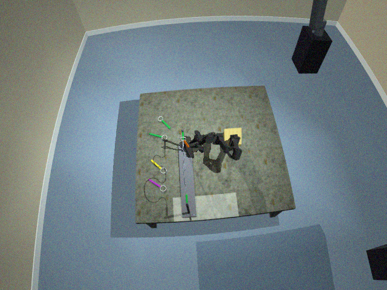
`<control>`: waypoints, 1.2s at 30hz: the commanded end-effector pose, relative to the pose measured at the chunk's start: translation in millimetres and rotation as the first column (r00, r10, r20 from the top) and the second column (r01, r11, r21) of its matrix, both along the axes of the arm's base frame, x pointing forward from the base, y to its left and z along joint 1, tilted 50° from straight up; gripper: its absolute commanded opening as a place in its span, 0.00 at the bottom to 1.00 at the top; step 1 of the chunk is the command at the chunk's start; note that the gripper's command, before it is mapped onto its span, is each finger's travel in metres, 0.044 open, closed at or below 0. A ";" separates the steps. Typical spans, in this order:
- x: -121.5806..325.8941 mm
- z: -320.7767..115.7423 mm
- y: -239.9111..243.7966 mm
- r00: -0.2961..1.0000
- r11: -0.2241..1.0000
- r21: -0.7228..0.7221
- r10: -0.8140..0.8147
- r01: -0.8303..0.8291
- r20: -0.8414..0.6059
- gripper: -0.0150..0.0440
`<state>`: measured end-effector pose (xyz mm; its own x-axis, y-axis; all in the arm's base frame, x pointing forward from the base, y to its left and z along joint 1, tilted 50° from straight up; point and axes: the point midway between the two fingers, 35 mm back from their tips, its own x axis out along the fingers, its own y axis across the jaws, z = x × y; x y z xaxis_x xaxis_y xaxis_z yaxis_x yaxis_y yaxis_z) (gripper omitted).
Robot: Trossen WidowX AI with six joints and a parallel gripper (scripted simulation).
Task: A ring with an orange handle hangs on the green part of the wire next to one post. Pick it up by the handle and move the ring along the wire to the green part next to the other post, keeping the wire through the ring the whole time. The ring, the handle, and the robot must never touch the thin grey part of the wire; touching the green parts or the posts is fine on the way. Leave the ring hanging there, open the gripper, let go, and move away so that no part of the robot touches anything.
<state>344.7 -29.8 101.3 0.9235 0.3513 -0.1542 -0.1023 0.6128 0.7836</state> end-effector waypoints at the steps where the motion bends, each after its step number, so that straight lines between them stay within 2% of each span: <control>1: -14.2 -0.1 -2.2 1.000 1.000 0.001 0.005 -0.005 -0.005 0.53; 32: -19.5 0.3 -3.7 1.000 1.000 0.001 0.004 -0.004 -0.006 0.53; 36: -47.4 4.0 -13.1 1.000 1.000 0.004 -0.002 0.002 -0.004 0.70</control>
